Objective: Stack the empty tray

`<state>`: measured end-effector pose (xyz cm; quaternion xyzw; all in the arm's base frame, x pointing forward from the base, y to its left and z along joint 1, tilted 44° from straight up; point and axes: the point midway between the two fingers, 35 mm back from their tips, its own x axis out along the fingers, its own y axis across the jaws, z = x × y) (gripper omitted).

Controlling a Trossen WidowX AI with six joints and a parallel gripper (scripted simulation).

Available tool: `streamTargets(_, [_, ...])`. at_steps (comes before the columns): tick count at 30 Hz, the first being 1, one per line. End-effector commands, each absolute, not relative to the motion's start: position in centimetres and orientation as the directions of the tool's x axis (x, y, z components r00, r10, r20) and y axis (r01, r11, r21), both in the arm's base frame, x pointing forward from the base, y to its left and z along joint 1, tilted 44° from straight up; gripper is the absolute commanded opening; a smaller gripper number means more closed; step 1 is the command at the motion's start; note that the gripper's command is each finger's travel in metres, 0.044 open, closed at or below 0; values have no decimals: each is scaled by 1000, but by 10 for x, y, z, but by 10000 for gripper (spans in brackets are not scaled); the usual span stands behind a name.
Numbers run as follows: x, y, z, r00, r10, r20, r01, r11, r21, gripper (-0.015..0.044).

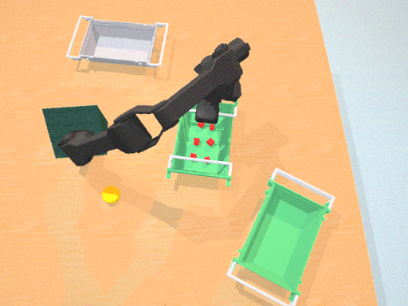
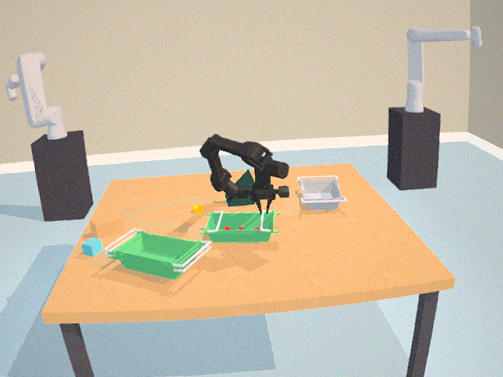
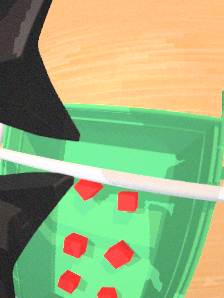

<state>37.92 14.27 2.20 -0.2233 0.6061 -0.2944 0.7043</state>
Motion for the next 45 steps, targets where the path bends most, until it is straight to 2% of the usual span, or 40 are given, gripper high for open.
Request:
streamTargets(1, [378, 151, 28, 87, -683, -725, 148, 729, -668, 84])
streamTargets(22, [379, 146, 24, 95, -684, -723, 143, 728, -670, 84])
streamTargets(25, [379, 146, 24, 95, -684, -723, 143, 728, -670, 5])
streamTargets(26, [379, 146, 24, 95, -684, -723, 143, 728, -670, 0])
streamTargets(45, [379, 146, 25, 94, -684, -723, 144, 728, -670, 0])
